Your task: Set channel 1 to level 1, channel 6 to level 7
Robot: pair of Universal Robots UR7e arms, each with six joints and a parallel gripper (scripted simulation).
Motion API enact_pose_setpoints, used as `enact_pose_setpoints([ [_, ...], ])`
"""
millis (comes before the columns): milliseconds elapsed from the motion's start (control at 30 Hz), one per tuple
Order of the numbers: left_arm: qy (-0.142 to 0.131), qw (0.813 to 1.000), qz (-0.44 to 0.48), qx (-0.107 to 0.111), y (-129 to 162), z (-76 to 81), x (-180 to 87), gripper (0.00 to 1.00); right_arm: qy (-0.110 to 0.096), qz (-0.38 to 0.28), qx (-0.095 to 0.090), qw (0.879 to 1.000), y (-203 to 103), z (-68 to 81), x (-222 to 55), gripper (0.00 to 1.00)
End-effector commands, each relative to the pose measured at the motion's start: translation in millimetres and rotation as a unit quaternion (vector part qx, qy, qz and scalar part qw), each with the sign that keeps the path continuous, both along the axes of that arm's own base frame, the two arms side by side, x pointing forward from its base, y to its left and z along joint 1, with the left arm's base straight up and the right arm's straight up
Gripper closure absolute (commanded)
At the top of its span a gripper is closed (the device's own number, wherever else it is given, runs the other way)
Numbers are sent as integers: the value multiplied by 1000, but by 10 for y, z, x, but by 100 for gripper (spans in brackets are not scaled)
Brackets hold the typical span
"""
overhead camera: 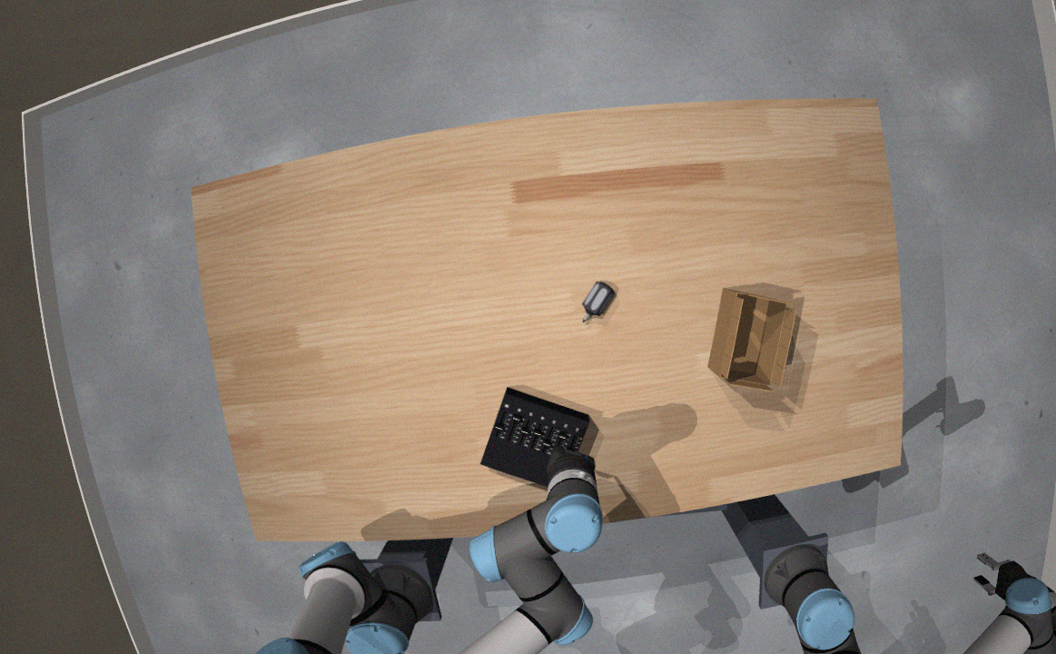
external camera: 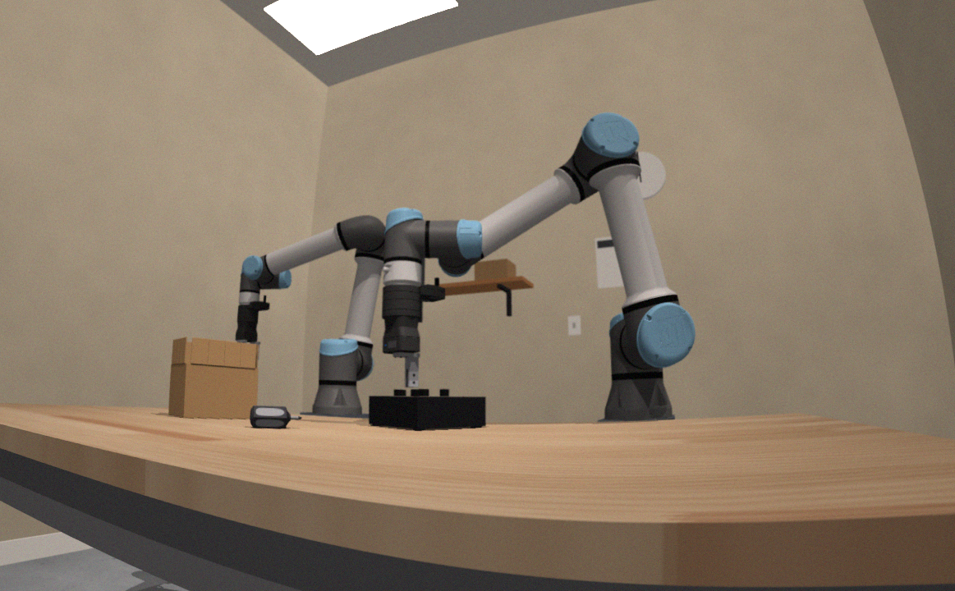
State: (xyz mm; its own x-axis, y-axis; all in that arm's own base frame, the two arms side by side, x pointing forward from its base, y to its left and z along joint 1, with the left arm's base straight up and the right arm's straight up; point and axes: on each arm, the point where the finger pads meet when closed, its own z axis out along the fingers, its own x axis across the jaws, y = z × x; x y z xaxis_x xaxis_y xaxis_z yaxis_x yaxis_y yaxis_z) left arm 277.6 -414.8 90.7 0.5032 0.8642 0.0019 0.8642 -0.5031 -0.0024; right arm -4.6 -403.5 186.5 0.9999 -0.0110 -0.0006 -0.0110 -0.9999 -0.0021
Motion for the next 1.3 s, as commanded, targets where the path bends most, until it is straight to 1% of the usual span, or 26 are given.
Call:
enact_pose_setpoints([
  [0,-1,1000,0,-1,-7,7,3,100,0,0,-1,1000,-5,5,2,0],
  [233,-1,1000,0,-1,-7,-7,3,100,0,0,-1,1000,-5,5,2,0],
  [733,-1,1000,0,-1,-7,-102,3,100,0,0,-1,1000,-5,5,2,0],
  [1267,-1,1000,0,-1,-7,-112,3,100,0,0,-1,1000,-5,5,2,0],
])
